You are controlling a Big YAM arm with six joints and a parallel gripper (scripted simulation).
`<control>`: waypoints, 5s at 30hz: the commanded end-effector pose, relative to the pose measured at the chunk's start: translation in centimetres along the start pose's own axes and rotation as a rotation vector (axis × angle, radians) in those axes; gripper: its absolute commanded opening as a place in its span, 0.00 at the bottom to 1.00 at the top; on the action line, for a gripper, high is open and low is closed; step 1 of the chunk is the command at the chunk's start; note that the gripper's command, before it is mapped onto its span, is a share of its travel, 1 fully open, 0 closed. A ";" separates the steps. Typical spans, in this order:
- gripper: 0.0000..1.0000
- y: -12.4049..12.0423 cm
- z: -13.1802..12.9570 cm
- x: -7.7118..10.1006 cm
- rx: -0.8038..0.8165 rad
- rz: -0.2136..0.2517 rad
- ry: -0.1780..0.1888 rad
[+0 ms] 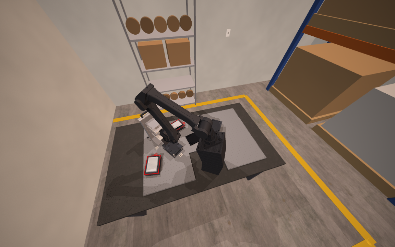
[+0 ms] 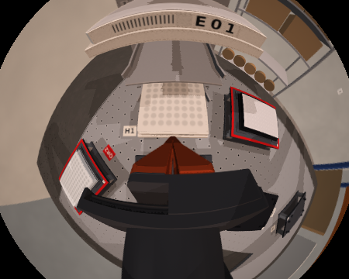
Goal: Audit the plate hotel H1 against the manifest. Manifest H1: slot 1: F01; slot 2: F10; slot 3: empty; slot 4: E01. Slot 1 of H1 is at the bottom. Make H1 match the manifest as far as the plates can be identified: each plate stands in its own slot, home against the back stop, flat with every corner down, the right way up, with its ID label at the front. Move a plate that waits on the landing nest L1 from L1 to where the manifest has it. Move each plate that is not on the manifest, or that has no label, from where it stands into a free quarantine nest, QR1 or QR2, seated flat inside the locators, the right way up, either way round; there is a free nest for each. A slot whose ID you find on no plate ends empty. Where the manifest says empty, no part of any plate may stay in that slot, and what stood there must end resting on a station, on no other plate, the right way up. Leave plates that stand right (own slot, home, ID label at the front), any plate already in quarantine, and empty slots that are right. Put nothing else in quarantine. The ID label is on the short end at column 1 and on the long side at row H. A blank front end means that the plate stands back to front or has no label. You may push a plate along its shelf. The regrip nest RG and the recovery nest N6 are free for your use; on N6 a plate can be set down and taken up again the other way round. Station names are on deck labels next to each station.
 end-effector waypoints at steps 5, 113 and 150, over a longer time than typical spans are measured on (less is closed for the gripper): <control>0.00 1.9 0.1 -0.6 0.001 -0.027 0.001; 0.00 0.2 0.5 0.8 -0.010 -0.024 0.018; 0.00 -4.7 -1.4 5.6 -0.001 0.009 -0.002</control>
Point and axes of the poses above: the point where the finger pads meet when closed, its own x axis back along the fingers, its own z axis across the jaws, y = z × x, the point moved 4 cm from there along x, back along the fingers, and after that the axes turned 14 degrees about -x, right-handed, at the moved point
